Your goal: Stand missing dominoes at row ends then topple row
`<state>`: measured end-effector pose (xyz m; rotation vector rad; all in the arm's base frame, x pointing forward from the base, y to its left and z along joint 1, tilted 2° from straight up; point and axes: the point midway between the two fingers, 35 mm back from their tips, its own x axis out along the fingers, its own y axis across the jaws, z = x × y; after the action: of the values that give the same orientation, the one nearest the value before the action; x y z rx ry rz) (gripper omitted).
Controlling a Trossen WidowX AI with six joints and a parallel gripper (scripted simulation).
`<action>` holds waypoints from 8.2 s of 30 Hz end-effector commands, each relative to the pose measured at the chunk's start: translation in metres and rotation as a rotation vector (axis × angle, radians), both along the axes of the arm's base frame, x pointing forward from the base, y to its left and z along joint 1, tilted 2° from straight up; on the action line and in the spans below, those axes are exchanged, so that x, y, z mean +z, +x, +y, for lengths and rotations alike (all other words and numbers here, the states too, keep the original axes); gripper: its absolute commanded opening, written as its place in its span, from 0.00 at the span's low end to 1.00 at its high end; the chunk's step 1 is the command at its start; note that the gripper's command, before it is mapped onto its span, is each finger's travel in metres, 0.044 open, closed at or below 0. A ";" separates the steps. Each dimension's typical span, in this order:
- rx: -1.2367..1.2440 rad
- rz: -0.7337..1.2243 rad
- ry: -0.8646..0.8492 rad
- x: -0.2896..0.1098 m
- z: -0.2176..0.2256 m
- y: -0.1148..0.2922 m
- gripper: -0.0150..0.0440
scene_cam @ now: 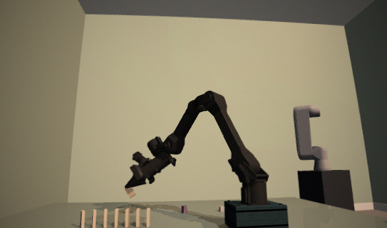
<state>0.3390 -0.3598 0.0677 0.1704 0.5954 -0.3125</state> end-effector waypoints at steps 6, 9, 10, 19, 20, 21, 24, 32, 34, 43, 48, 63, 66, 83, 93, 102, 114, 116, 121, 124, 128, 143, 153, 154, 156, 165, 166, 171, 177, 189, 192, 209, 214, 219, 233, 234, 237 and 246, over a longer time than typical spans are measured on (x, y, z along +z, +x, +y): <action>0.019 -0.133 -0.047 0.008 0.006 -0.010 0.29; 0.028 -0.172 -0.063 0.009 0.010 -0.014 0.29; 0.031 -0.185 -0.069 0.010 0.011 -0.016 0.29; 0.065 -0.295 -0.121 0.016 0.025 -0.031 0.29; 0.069 -0.306 -0.128 0.017 0.027 -0.033 0.29; 0.074 -0.318 -0.134 0.018 0.029 -0.035 0.29; 0.088 -0.350 -0.153 0.021 0.036 -0.041 0.29; 0.133 -0.430 -0.206 0.029 0.057 -0.057 0.29; 0.145 -0.448 -0.220 0.031 0.063 -0.061 0.29; 0.167 -0.478 -0.245 0.035 0.073 -0.069 0.29; 0.167 -0.478 -0.245 0.035 0.073 -0.069 0.29; 0.169 -0.475 -0.245 0.019 0.069 -0.066 0.29; 0.171 -0.473 -0.245 0.010 0.068 -0.065 0.29; 0.177 -0.461 -0.244 -0.042 0.064 -0.060 0.29; 0.181 -0.455 -0.243 -0.074 0.066 -0.060 0.29; 0.181 -0.454 -0.243 -0.076 0.067 -0.060 0.29; 0.181 -0.454 -0.243 -0.076 0.067 -0.060 0.69; 0.181 -0.454 -0.243 -0.076 0.067 -0.060 0.78; 0.182 -0.454 -0.243 -0.074 0.067 -0.060 1.00; 0.182 -0.455 -0.240 -0.050 0.067 -0.059 1.00; 0.183 -0.455 -0.236 -0.026 0.069 -0.060 1.00; -0.387 -0.114 0.496 -0.056 0.000 0.004 1.00; -0.683 0.048 0.666 -0.034 -0.001 0.018 1.00; -0.709 0.068 0.681 -0.033 0.001 0.017 1.00; -0.761 0.110 0.710 -0.030 0.006 0.016 1.00; -1.011 0.295 0.791 -0.009 0.030 0.002 1.00; -1.036 0.319 0.795 -0.007 0.033 -0.001 1.00; -1.117 0.421 0.812 -0.001 0.048 -0.015 1.00; -1.209 0.515 0.811 0.011 0.063 -0.029 1.00; -1.239 0.546 0.807 0.016 0.068 -0.034 1.00; -1.239 0.546 0.807 0.015 0.068 -0.034 1.00; -1.239 0.546 0.807 -0.055 0.064 -0.034 1.00; -1.239 0.546 0.807 -0.063 0.064 -0.034 1.00; -1.239 0.546 0.807 -0.064 0.064 -0.034 0.91; -1.239 0.546 0.807 -0.064 0.064 -0.034 0.44; -1.239 0.546 0.807 -0.064 0.064 -0.034 0.44; -1.239 0.546 0.807 -0.064 0.064 -0.034 0.44; -1.220 0.521 0.793 -0.006 0.057 -0.028 0.44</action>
<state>0.3046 -0.2989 0.0230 1.2748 1.1053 -1.3286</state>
